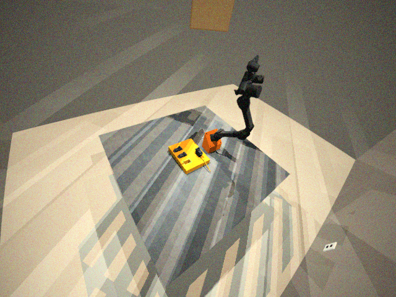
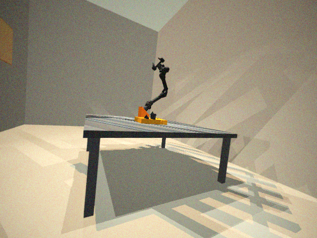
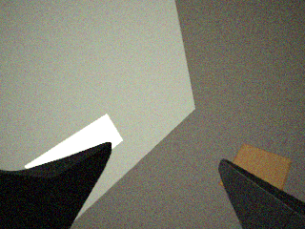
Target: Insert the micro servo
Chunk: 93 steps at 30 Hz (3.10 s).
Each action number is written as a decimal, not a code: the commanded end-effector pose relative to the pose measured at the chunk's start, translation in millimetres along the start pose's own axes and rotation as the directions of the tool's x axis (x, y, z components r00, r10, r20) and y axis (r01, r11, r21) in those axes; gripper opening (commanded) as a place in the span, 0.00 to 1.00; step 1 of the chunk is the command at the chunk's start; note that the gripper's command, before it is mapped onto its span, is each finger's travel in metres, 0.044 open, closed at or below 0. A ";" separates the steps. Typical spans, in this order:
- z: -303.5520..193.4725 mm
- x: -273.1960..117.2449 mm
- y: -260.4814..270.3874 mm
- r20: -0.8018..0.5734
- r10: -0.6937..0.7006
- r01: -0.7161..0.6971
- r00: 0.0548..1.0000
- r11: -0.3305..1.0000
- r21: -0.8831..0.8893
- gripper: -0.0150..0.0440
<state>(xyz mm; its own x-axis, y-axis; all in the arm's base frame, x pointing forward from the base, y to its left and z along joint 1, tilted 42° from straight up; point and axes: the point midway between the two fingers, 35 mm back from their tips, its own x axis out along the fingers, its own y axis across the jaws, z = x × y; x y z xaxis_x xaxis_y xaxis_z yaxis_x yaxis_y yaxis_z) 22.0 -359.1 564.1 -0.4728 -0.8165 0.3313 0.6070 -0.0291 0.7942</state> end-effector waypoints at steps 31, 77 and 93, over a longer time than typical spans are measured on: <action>-182.2 -98.5 -11.1 -0.659 0.083 -0.570 0.747 0.591 -0.571 1.00; -290.6 -352.5 -117.9 -0.961 -0.227 -0.844 -0.155 -0.475 0.248 1.00; -269.7 -438.9 -174.5 -0.796 -0.405 -0.471 -0.450 -0.650 0.597 1.00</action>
<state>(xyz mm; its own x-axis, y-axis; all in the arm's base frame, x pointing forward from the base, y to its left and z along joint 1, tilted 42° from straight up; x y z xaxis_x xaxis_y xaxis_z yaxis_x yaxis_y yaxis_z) 299.9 -167.9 155.0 0.5020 -0.1495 -0.8518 -0.4642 0.7845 -0.4113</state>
